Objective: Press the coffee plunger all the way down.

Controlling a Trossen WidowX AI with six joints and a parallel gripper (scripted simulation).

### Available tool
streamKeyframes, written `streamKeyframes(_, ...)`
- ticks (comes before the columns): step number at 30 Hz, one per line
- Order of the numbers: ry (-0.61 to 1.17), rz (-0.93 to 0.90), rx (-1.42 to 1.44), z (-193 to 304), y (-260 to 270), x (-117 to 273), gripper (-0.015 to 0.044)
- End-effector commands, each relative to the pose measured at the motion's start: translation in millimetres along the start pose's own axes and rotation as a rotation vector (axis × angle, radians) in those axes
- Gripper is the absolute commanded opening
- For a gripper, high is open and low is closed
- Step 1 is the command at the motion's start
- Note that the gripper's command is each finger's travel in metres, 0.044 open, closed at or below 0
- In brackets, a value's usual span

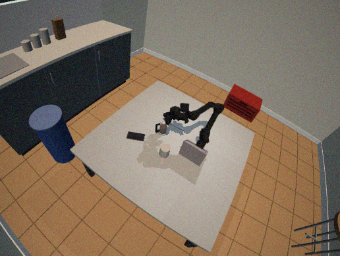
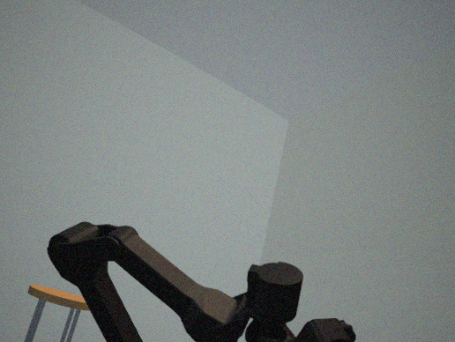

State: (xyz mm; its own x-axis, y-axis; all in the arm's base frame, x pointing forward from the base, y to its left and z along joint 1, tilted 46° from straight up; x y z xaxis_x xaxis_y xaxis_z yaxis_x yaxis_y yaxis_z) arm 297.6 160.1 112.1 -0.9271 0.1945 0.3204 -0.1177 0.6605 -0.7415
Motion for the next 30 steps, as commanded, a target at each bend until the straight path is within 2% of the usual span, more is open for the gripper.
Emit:
streamKeyframes(1,0.039,-0.002,0.027,20.3,3.0,-9.1,0.0126)
streamKeyframes(14,0.034,0.003,0.030,37.0,2.1,-22.0,0.0126)
streamKeyframes(30,0.034,0.004,0.030,34.2,3.3,-25.8,0.0126)
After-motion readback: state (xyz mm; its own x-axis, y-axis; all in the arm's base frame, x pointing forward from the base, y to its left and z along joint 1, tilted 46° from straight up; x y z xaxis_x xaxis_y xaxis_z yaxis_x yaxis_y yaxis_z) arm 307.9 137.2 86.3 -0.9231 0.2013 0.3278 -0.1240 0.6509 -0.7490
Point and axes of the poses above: the point midway between the two fingers, 35 mm back from their tips, its own x axis back along the fingers, its own y axis across the jaws, z = x × y, the point moved 3 cm from there along x, back along the fingers, and after that the axes turned 5 degrees about x, right-handed, at the moved point
